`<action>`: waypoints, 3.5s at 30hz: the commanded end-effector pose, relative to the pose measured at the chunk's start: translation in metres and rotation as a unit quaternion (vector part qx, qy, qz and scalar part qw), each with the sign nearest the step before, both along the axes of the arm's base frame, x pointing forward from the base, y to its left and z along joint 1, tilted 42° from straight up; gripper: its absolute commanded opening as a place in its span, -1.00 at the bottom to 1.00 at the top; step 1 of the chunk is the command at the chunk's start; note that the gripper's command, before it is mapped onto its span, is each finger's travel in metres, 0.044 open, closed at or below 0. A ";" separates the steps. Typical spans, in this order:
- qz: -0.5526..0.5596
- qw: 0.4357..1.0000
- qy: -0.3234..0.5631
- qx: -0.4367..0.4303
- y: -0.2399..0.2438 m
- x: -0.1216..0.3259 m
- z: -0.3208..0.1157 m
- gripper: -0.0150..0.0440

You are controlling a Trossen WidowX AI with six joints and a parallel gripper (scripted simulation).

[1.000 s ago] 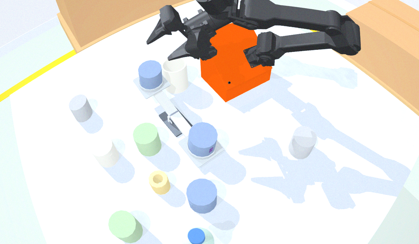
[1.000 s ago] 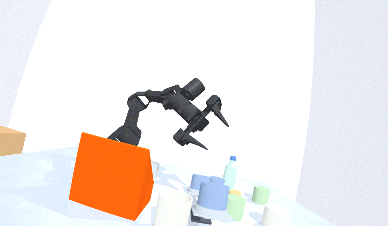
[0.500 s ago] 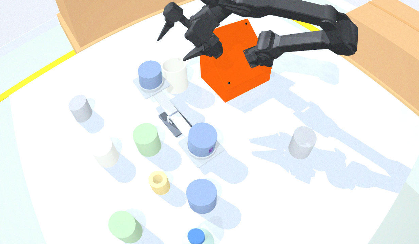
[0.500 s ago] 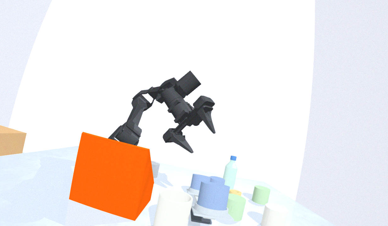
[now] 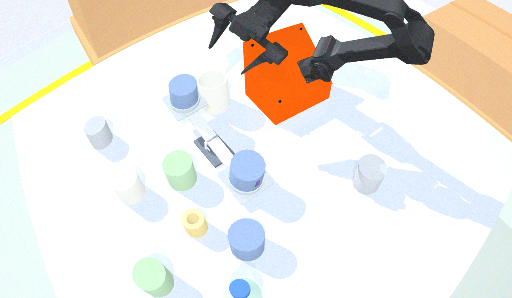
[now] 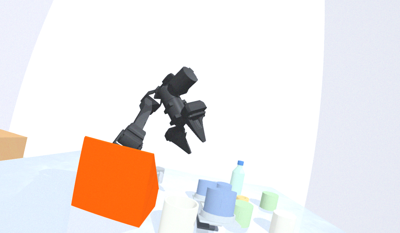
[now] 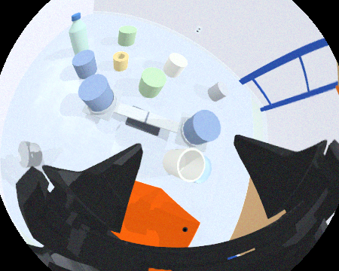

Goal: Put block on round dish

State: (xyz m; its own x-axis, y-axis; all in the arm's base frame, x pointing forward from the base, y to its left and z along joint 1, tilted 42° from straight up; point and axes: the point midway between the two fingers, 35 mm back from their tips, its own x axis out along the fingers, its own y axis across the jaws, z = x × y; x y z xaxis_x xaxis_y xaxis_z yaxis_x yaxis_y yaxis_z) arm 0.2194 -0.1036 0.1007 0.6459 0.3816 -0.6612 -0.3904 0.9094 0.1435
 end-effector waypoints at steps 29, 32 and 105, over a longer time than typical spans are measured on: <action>-0.064 0.970 0.066 0.227 0.013 -0.011 0.029 1.00; -0.020 0.977 0.066 0.202 0.020 -0.003 0.031 1.00; 0.577 0.807 -0.063 -0.107 0.208 0.083 0.022 1.00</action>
State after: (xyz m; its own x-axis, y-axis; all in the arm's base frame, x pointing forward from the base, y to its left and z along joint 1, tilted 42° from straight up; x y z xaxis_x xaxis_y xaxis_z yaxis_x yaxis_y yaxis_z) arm 0.3020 0.1017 0.1277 0.0111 0.6647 -0.7470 -0.9939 -0.0749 -0.0814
